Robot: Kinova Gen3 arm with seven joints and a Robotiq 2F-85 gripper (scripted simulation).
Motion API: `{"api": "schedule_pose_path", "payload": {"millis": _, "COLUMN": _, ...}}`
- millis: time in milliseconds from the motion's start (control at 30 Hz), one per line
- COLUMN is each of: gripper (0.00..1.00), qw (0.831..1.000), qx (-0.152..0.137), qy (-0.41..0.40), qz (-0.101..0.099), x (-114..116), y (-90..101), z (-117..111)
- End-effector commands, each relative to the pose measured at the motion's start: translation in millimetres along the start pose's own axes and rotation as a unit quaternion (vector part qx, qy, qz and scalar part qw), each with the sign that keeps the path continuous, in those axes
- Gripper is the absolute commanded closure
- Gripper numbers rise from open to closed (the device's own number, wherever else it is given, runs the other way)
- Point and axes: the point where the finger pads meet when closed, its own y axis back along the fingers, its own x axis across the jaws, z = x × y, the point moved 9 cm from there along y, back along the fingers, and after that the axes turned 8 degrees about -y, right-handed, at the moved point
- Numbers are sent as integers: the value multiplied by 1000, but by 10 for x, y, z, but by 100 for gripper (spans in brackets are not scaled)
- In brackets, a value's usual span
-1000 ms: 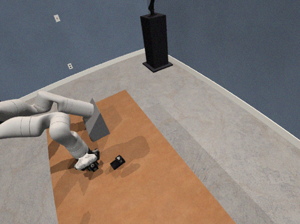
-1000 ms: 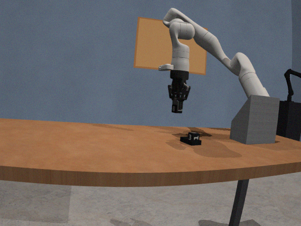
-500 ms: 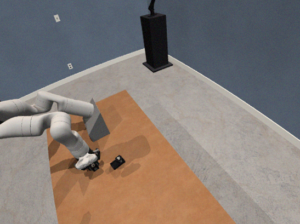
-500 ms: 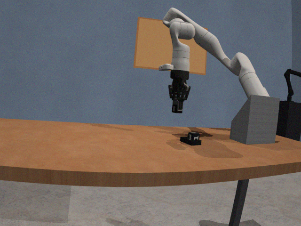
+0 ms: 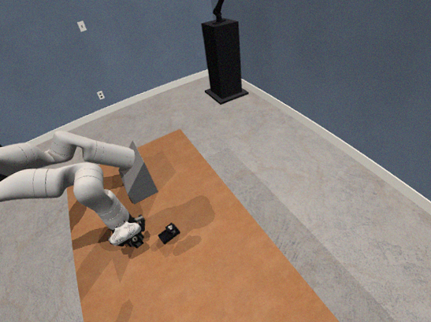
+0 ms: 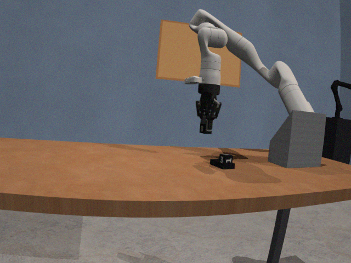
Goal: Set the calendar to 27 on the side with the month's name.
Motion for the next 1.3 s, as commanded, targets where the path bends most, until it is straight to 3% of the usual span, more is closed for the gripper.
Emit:
{"api": "schedule_pose_path", "payload": {"millis": 0, "gripper": 72, "qw": 1000, "qx": -4, "qy": 1, "qz": 1, "x": -3, "y": -93, "z": 16}}
{"api": "schedule_pose_path", "payload": {"millis": 667, "gripper": 72, "qw": 1000, "qx": -4, "qy": 1, "qz": 1, "x": -4, "y": -832, "z": 23}}
{"api": "schedule_pose_path", "payload": {"millis": 1267, "gripper": 72, "qw": 1000, "qx": -4, "qy": 1, "qz": 1, "x": -4, "y": -881, "z": 24}}
